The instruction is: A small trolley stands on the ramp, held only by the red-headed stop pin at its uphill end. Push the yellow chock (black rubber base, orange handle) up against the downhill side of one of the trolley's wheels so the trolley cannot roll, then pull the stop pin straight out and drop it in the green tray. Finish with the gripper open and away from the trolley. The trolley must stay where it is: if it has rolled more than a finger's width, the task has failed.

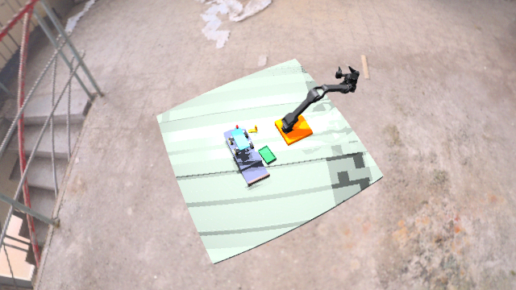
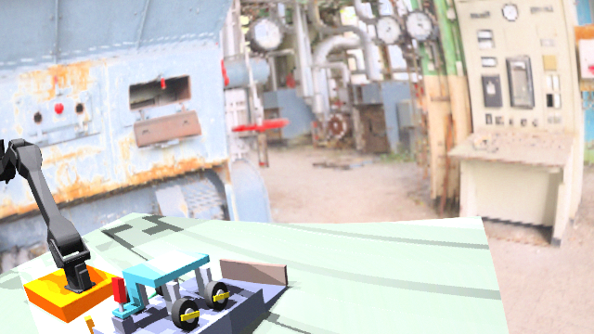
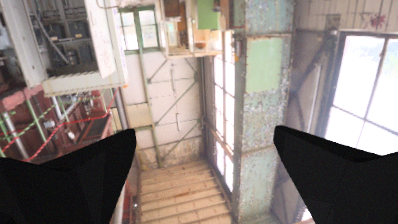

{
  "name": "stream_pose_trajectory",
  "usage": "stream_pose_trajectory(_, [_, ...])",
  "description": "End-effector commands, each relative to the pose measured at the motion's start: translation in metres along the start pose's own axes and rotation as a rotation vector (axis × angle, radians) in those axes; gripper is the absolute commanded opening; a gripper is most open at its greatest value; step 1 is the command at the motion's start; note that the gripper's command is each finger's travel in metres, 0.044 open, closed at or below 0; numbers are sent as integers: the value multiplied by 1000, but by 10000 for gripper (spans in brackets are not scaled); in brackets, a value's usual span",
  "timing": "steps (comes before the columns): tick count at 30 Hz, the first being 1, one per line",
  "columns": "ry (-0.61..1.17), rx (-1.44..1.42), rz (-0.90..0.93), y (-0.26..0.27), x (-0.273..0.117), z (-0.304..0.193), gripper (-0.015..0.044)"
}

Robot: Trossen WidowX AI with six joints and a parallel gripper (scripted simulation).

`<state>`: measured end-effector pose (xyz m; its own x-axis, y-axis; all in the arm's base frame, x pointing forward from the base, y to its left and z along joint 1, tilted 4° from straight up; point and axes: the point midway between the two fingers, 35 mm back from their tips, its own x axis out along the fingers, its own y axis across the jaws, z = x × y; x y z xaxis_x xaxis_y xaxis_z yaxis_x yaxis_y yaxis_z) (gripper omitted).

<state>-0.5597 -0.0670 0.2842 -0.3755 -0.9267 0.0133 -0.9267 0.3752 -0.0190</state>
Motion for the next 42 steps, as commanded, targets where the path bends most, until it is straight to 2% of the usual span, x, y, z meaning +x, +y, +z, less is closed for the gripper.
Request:
stream_pose_trajectory(1, [0,3,5,1,-2,0,374])
stream_pose_trajectory(8, [2,118,210,36,-84,-5,190])
stream_pose_trajectory(17, [37,280,501,60,-208,-9,190])
stream_pose_trajectory(25, [102,422,758,57,-320,-12,190])
stream_pose_trajectory(33, [200,557,1010,29,-428,-15,190])
stream_pose_trajectory(42, [349,697,1284,-28,-538,-15,190])
